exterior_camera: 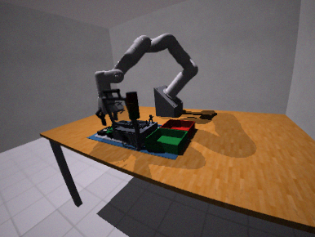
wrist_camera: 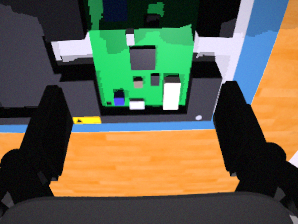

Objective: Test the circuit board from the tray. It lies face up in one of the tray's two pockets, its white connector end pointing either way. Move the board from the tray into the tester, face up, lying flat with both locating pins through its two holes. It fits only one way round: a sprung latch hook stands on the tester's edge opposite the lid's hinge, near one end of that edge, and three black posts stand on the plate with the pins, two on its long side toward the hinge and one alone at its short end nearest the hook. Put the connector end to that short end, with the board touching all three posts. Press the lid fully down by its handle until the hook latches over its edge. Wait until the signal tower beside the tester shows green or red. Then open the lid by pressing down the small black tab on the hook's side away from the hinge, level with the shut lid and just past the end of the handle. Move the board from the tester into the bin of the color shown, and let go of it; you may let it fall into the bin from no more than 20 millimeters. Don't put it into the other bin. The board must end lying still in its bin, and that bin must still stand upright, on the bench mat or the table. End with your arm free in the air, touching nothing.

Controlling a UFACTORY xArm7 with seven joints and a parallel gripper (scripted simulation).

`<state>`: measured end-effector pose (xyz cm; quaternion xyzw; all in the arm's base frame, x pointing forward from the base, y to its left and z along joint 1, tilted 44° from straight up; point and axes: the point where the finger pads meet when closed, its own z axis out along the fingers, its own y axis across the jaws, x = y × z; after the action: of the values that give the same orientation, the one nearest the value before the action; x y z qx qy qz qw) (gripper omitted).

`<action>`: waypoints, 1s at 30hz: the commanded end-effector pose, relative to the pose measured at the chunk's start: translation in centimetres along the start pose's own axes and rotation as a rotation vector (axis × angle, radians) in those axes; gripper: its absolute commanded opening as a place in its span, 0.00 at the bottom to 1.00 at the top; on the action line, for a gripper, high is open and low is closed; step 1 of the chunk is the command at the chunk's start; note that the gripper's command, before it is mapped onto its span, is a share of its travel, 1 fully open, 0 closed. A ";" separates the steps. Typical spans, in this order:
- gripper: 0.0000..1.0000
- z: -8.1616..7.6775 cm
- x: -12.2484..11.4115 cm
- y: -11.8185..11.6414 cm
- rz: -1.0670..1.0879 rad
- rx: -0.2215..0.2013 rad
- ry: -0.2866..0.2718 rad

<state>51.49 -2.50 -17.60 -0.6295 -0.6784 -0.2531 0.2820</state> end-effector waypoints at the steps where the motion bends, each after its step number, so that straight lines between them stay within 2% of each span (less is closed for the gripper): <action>1: 1.00 -0.1 -0.1 0.1 0.000 -0.004 -0.003; 10: 1.00 1.0 -0.1 0.2 0.000 -0.004 -0.003; 20: 1.00 3.4 -0.2 0.2 0.000 -0.004 -0.003; 30: 1.00 3.7 -0.2 0.2 0.000 -0.004 -0.003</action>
<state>51.30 0.22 -20.42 -0.6294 -0.6784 -0.2531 0.2821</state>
